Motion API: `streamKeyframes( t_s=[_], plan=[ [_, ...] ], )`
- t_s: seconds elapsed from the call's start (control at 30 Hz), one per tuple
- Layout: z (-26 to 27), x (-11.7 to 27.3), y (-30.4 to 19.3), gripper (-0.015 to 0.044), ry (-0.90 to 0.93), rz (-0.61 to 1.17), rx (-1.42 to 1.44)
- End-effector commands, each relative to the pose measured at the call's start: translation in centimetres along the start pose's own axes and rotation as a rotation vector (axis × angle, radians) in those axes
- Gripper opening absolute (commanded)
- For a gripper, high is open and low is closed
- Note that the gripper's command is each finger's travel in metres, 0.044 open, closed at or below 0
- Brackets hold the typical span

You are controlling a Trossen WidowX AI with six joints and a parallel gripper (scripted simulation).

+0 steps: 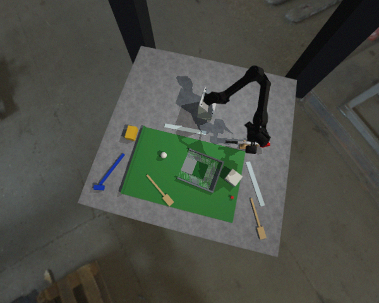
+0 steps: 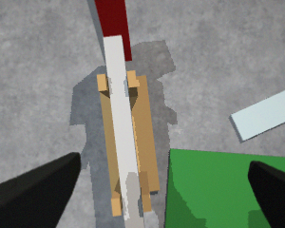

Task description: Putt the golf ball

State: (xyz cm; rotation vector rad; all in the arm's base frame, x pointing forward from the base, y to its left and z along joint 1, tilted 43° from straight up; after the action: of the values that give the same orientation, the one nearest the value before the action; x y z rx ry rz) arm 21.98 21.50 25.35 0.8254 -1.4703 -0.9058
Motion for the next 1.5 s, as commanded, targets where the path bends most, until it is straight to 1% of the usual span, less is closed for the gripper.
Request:
streamKeyframes(
  t_s=[0.0, 0.2, 0.47, 0.7, 0.9, 1.07, 1.47],
  plan=[
    [-1.0, 0.9, -7.0, 0.0440, 0.049, 0.075, 0.077],
    [-0.8, 2.3, -12.0, 0.0440, 0.087, 0.079, 0.134],
    [-0.8, 2.2, -12.1, 0.0440, 0.088, 0.078, 0.135],
    [-0.8, 0.2, -12.8, 0.0440, 0.088, 0.077, 0.135],
    [-0.8, -0.4, -13.0, 0.0440, 0.088, 0.077, 0.135],
    [-0.7, -2.0, -13.5, 0.0440, 0.088, 0.076, 0.135],
    [-0.7, -3.1, -13.9, 0.0440, 0.088, 0.076, 0.135]
  ],
)
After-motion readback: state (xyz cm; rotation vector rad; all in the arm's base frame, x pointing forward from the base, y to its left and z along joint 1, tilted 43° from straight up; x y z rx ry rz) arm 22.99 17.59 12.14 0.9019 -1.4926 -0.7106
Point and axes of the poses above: the point midway between the two fingers, 35 mm back from their tips, its own x axis back along the fingers, its own z axis across the jaws, y = z × x, the point moved 2 cm from there along x, back along the fingers, and after that the axes turned 4 degrees about -x, right-handed, at the moved point
